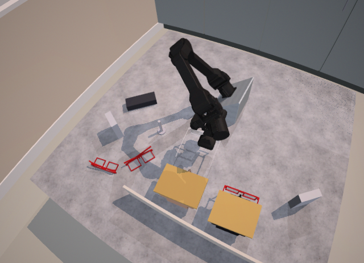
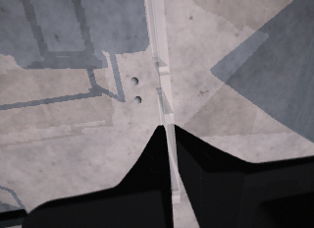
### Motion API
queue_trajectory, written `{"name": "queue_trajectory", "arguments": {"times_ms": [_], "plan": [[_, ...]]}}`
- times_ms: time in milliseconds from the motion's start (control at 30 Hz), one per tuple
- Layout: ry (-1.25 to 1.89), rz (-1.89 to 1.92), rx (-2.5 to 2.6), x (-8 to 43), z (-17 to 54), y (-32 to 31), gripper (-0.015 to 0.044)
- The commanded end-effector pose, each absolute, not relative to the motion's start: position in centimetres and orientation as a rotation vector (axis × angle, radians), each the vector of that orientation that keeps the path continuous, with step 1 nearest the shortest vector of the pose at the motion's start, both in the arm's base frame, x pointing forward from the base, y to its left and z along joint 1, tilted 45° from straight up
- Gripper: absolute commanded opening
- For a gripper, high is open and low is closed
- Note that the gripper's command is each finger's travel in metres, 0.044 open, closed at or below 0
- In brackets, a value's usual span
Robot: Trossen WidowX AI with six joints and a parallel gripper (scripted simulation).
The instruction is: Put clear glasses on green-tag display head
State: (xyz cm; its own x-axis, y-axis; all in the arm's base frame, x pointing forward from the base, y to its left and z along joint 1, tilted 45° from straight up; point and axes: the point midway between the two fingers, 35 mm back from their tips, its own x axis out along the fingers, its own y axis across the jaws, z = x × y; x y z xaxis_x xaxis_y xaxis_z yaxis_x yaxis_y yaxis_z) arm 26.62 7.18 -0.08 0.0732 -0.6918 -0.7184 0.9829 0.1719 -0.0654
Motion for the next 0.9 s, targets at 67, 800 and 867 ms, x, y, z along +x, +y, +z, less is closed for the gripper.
{"name": "queue_trajectory", "arguments": {"times_ms": [67,800,867], "plan": [[0.712,-1.344,0.495,26.5,-0.5,6.5,0.0],[0.713,-1.33,0.505,27.8,-0.8,6.5,0.0],[0.713,-1.328,0.506,28.1,-0.8,6.5,0.0]]}}
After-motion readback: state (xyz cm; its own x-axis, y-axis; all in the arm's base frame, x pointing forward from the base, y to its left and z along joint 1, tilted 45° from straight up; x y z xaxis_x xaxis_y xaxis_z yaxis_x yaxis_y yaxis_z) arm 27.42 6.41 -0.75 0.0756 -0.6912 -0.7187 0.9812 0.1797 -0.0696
